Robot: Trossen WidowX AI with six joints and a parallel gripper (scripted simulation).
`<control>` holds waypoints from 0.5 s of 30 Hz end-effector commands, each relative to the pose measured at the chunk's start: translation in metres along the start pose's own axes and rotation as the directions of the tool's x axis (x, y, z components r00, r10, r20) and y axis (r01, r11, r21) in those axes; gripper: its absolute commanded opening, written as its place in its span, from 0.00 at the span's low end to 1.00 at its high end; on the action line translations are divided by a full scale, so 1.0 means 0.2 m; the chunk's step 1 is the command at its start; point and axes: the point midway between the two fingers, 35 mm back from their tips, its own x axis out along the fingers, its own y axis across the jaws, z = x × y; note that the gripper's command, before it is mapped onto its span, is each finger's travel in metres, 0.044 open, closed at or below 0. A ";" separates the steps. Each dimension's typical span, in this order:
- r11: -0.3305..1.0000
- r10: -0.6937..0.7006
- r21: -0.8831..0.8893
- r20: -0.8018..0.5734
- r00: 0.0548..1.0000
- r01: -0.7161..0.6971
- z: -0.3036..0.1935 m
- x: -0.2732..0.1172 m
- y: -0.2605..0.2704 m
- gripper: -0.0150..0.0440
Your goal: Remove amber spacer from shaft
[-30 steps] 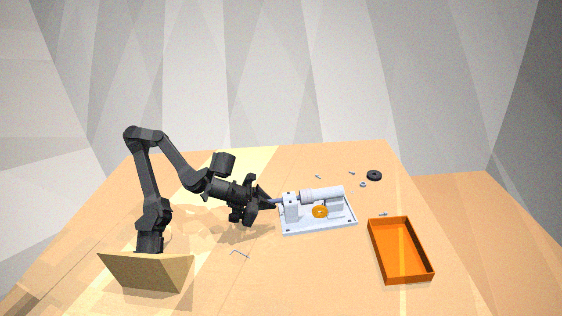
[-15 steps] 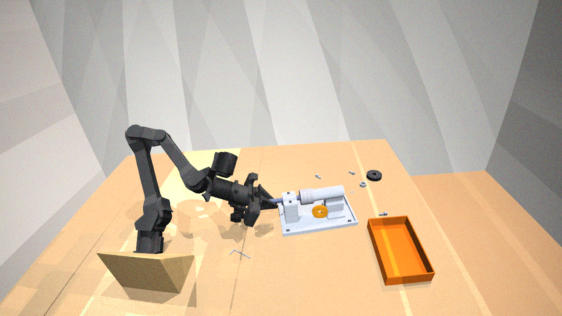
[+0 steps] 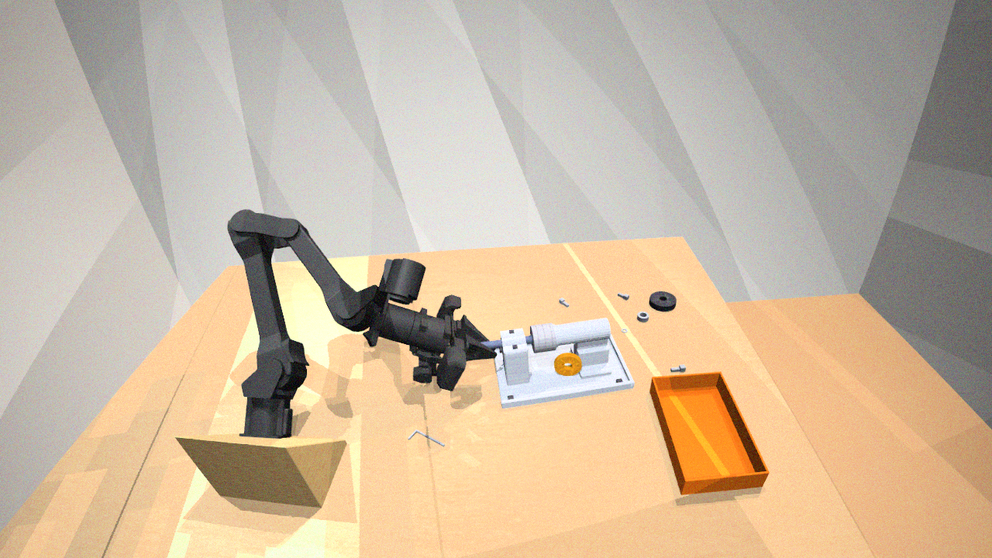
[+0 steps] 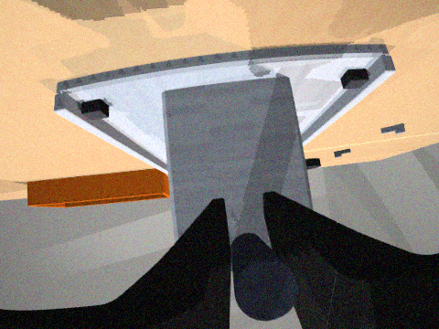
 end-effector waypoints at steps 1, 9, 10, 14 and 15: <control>1.000 0.000 0.002 -0.003 1.000 0.000 -0.01 0.01 0.00 0.25; 1.000 0.000 0.002 -0.003 1.000 0.000 -0.02 0.02 0.00 0.25; 1.000 0.000 0.002 -0.003 1.000 0.000 -0.02 0.03 0.00 0.25; 1.000 0.000 0.002 -0.004 1.000 0.000 -0.03 0.03 0.00 0.25; 1.000 0.000 0.002 -0.004 1.000 0.000 -0.03 0.03 0.00 0.25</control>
